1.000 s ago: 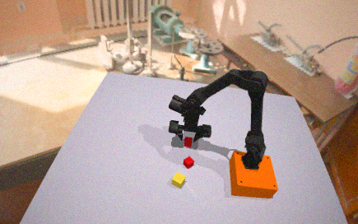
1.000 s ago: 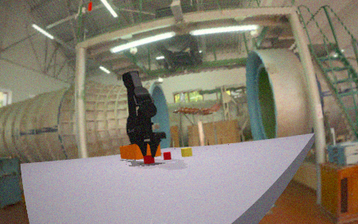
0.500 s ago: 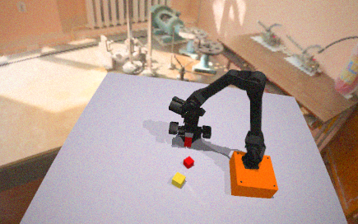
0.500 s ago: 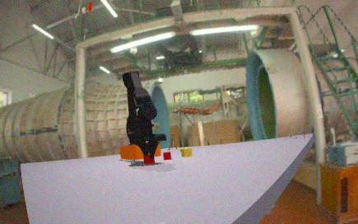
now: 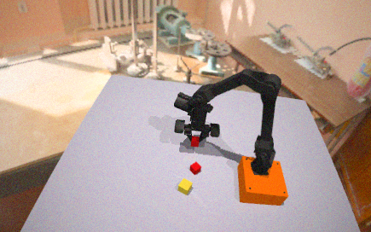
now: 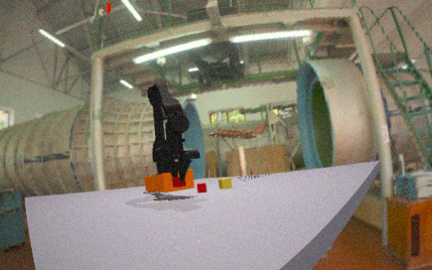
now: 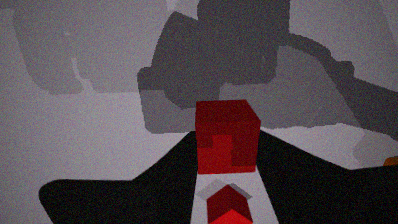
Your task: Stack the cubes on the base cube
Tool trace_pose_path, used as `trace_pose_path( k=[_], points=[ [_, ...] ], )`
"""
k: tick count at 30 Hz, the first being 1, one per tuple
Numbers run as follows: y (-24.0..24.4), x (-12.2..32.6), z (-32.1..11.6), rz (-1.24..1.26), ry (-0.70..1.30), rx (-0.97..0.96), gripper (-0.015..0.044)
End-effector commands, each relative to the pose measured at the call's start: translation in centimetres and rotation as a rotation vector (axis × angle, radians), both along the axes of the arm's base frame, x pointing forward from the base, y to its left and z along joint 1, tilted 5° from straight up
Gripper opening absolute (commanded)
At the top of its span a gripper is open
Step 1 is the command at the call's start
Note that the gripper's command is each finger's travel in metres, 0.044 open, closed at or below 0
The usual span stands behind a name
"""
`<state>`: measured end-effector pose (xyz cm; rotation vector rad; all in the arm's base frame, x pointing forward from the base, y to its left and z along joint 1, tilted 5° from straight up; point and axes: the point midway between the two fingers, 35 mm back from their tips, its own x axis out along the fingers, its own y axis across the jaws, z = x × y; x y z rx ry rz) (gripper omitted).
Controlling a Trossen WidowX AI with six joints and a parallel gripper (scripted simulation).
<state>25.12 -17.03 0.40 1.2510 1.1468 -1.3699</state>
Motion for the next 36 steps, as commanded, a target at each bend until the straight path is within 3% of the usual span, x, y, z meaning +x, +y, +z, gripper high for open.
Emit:
trace_pose_path(
  k=[1,22,36],
  points=[
    [-0.1,0.2,1.7,-0.004,-0.008,-0.009,0.0105],
    [0.5,0.1,7.0,0.001,-0.007,-0.008,0.0105],
    [4.4,2.1,6.1,0.392,0.005,0.016,0.0105]
  ],
)
